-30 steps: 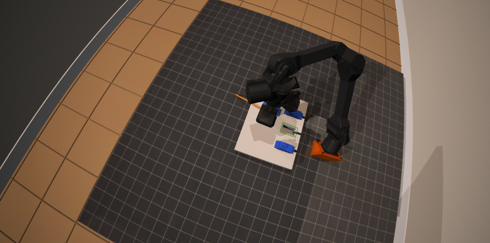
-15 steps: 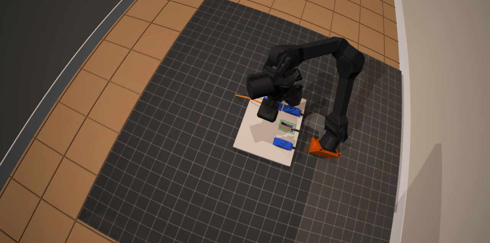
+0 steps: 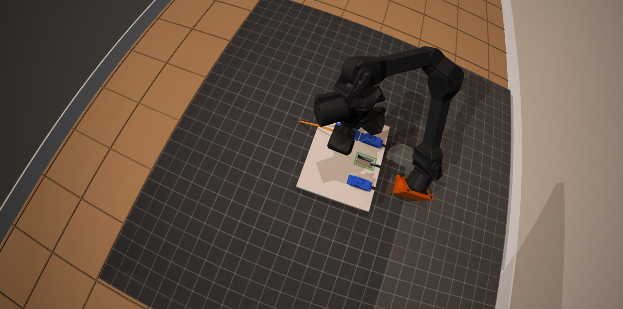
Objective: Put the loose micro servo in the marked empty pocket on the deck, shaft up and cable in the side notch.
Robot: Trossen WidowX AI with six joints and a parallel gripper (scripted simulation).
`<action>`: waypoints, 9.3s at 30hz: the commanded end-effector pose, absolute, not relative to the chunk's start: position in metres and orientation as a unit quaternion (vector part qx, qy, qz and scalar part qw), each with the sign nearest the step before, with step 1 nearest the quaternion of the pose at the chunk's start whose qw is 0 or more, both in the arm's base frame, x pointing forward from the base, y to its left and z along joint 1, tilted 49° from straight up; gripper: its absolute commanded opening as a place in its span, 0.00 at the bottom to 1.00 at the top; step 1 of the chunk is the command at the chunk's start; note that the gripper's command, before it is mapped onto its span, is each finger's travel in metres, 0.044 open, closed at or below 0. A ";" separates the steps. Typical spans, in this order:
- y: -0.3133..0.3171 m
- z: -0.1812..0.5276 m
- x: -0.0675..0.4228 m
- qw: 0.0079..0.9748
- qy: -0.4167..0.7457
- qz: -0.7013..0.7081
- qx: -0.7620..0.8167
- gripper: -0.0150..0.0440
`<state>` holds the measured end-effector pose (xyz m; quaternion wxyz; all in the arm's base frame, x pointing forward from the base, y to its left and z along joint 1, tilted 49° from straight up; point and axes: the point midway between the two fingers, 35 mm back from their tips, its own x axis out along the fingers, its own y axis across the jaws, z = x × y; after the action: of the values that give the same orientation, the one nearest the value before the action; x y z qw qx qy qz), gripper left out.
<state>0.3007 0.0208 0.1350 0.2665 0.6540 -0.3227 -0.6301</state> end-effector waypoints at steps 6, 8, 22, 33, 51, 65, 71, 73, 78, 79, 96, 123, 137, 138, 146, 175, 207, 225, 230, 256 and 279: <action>0.023 0.137 0.301 0.263 -0.321 -0.628 0.658 0.25; 0.023 0.137 0.301 0.263 -0.321 -0.628 0.658 0.25; 0.023 0.137 0.301 0.263 -0.321 -0.628 0.658 0.25; 0.025 0.133 0.293 0.265 -0.322 -0.630 0.655 0.25; 0.056 0.100 0.285 0.263 -0.320 -0.628 0.658 0.25; 0.056 0.100 0.285 0.152 -0.419 -0.567 0.693 0.25; 0.056 0.100 0.285 0.079 -0.476 -0.521 0.705 0.25; 0.056 0.100 0.285 0.054 -0.494 -0.504 0.707 0.25; 0.056 0.100 0.285 -0.008 -0.536 -0.459 0.709 0.25; 0.056 0.100 0.285 -0.020 -0.543 -0.449 0.709 0.25; 0.056 0.100 0.285 -0.226 -0.651 -0.271 0.672 0.25; 0.056 0.100 0.285 -0.507 -0.703 0.054 0.496 0.25; 0.056 0.100 0.285 -0.611 -0.669 0.222 0.359 0.25; 0.056 0.100 0.285 -0.618 -0.665 0.234 0.348 0.25; 0.056 0.100 0.285 -0.652 -0.635 0.306 0.277 0.25; 0.059 0.095 0.192 -0.651 -0.637 0.306 0.277 0.25; 0.045 0.081 0.177 -0.651 -0.637 0.307 0.277 0.25; 0.033 0.071 0.178 -0.651 -0.636 0.307 0.278 0.25; 0.029 0.068 0.178 -0.651 -0.636 0.307 0.278 0.25; 0.009 0.051 0.178 -0.651 -0.636 0.307 0.278 0.25; 0.032 0.072 0.174 -0.651 -0.637 0.307 0.278 0.57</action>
<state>0.1742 0.0184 0.0600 -0.6465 0.2813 -0.6386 0.3083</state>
